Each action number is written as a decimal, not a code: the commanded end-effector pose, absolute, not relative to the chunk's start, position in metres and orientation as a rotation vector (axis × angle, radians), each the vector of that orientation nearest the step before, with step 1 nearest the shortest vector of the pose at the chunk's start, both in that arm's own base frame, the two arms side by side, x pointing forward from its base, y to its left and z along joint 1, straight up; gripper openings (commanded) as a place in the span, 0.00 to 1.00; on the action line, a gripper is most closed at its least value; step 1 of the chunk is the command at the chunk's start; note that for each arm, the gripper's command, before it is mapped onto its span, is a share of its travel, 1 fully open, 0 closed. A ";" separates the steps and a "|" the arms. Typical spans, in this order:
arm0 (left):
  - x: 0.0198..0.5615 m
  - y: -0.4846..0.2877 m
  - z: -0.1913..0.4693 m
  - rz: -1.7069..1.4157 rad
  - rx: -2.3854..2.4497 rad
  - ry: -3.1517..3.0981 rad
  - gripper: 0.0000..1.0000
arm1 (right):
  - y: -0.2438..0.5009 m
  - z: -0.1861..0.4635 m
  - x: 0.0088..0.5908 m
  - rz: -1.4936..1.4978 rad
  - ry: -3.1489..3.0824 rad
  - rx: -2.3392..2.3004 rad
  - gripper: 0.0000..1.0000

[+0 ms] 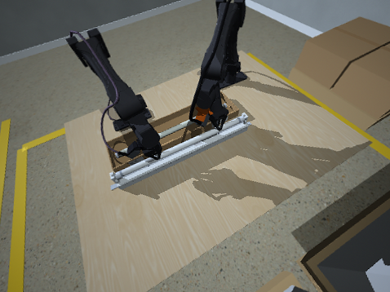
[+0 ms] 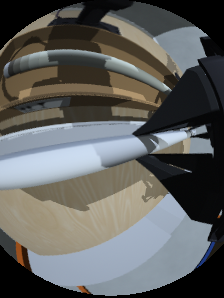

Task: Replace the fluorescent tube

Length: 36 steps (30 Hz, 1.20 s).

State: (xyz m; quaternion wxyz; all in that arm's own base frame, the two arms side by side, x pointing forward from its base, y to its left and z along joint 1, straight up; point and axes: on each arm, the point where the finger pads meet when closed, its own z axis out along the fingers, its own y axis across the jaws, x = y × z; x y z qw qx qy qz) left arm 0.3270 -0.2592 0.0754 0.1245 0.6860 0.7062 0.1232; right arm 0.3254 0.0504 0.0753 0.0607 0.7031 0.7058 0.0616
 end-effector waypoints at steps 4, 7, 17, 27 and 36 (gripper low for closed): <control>0.335 -0.263 0.094 0.361 1.943 2.026 0.49 | 0.044 0.088 0.328 0.203 2.107 2.118 0.11; 0.335 -0.263 0.094 0.361 1.943 2.026 0.49 | 0.044 0.088 0.328 0.203 2.107 2.118 0.11; 0.335 -0.263 0.094 0.361 1.943 2.026 0.49 | 0.044 0.088 0.328 0.203 2.107 2.118 0.11; 0.335 -0.263 0.094 0.361 1.943 2.026 0.49 | 0.044 0.083 0.327 0.182 2.115 2.126 0.49; 0.324 -0.264 0.104 0.362 1.968 2.035 0.49 | 0.047 0.102 0.326 0.203 2.106 2.122 0.49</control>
